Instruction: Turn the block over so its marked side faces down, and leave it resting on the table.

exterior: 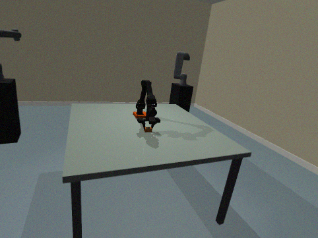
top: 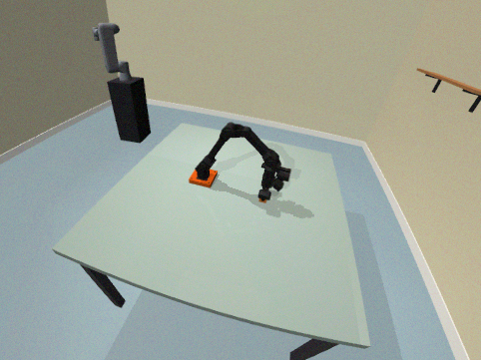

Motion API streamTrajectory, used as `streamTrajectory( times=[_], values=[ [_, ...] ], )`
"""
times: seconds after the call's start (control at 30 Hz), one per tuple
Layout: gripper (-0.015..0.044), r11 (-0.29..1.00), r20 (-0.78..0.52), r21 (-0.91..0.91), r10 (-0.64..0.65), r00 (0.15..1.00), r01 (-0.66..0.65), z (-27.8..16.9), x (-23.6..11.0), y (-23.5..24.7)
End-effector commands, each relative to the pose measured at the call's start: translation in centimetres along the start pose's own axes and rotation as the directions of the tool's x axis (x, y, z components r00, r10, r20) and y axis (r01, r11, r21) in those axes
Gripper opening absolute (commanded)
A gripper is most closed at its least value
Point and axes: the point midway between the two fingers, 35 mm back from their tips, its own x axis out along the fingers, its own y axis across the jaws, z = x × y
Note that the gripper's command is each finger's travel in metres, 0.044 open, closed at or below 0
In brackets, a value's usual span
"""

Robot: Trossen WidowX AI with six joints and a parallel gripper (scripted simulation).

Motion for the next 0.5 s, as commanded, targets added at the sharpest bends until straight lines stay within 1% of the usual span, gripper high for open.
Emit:
streamTrajectory(
  times=[0.0,0.23,0.3,0.4,0.47],
  values=[
    [0.0189,1.000,-0.002,-0.003,0.002,1.000,-0.002,-0.1,0.1,0.1],
    [0.0142,1.000,-0.002,-0.003,0.002,1.000,-0.002,-0.1,0.1,0.1],
    [0.0090,1.000,-0.002,-0.003,0.002,1.000,-0.002,0.0,-0.4,0.1],
    [0.0011,1.000,-0.002,-0.003,0.002,1.000,-0.002,0.0,-2.4,0.0],
    [0.0000,1.000,-0.002,-0.003,0.002,1.000,-0.002,0.0,-2.9,0.0]
  ],
)
